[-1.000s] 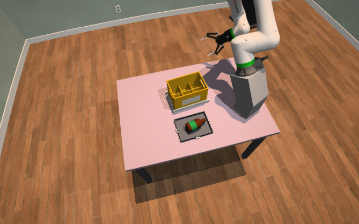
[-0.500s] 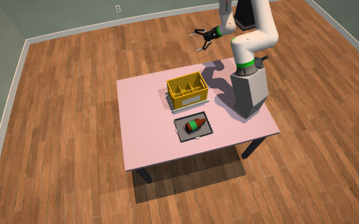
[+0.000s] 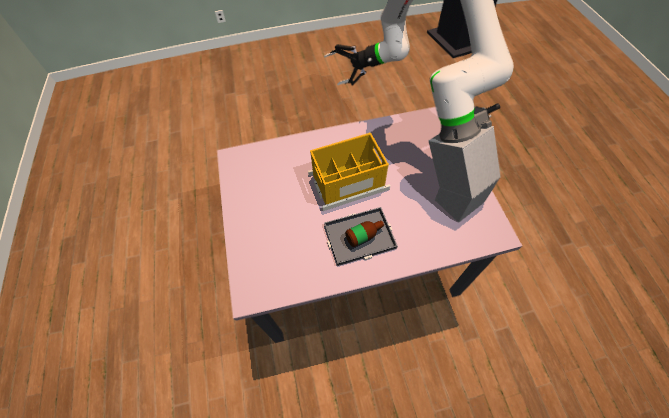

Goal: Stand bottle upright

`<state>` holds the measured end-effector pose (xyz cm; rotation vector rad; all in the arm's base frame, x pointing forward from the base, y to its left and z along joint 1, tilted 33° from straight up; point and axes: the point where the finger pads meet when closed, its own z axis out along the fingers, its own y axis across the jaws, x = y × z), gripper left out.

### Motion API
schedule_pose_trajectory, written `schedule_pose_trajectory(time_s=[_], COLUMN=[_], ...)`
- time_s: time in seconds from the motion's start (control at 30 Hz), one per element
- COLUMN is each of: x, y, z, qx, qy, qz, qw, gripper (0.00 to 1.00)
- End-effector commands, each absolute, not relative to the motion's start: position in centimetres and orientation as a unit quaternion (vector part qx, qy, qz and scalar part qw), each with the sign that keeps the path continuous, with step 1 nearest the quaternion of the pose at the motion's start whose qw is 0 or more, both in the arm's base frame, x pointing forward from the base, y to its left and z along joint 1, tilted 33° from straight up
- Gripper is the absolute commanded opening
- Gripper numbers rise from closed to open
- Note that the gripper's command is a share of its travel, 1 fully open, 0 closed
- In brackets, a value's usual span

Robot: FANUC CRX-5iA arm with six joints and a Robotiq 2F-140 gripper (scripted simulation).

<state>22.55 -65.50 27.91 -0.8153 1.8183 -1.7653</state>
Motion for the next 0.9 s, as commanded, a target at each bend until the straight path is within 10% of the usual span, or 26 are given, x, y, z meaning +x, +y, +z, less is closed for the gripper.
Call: schedule_pose_trajectory(time_s=[0.0, 0.87], x=[26.9, 51.5], y=[-67.5, -63.0], z=[31.5, 30.1], qx=[-0.290, -0.256], qy=[0.651, 0.707], qz=[-0.661, -0.577], qw=[0.235, 0.320], gripper=[1.00, 1.00])
